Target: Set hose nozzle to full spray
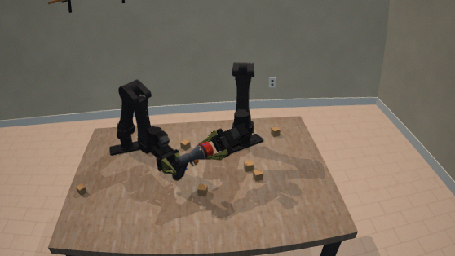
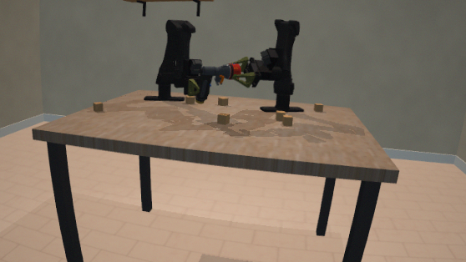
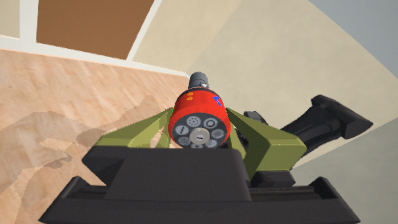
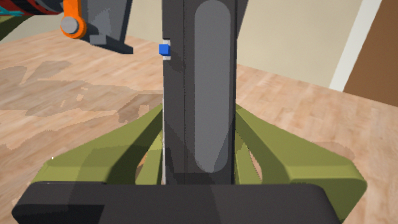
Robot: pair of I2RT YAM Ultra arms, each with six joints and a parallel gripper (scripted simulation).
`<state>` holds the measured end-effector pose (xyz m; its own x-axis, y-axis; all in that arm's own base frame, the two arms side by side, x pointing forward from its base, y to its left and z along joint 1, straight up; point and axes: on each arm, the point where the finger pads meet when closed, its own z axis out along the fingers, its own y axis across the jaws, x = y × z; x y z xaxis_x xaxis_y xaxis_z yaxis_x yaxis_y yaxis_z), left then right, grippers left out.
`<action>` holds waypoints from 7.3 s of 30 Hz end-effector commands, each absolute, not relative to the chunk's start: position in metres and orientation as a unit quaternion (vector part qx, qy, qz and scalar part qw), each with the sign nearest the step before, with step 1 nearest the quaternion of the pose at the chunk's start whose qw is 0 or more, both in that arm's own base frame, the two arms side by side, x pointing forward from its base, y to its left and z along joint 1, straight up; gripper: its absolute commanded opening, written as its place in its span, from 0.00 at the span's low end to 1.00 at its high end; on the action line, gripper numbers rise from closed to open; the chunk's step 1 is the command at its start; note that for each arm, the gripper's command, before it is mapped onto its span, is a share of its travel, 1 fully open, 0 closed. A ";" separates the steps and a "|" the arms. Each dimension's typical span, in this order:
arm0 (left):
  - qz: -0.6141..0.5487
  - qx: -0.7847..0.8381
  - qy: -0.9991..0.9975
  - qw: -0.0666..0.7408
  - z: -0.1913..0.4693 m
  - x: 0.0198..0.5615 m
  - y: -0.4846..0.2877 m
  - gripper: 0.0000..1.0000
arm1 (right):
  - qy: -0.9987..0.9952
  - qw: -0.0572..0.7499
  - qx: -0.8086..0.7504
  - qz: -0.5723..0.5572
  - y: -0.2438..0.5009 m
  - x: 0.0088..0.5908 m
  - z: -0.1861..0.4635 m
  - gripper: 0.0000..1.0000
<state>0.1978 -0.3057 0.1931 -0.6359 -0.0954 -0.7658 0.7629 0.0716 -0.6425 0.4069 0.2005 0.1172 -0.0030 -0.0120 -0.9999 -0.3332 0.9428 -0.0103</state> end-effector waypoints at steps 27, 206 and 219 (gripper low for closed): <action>-0.713 -0.015 0.697 0.076 0.191 0.195 -0.305 0.00 | 0.648 0.742 -0.102 0.135 0.205 0.414 0.162 0.36; -0.716 -0.151 0.679 -0.064 0.193 0.185 -0.228 0.37 | 0.648 0.742 -0.103 0.136 0.205 0.414 0.161 0.36; -0.718 -0.149 0.677 -0.058 0.196 0.188 -0.227 0.37 | 0.648 0.742 -0.103 0.136 0.205 0.414 0.161 0.36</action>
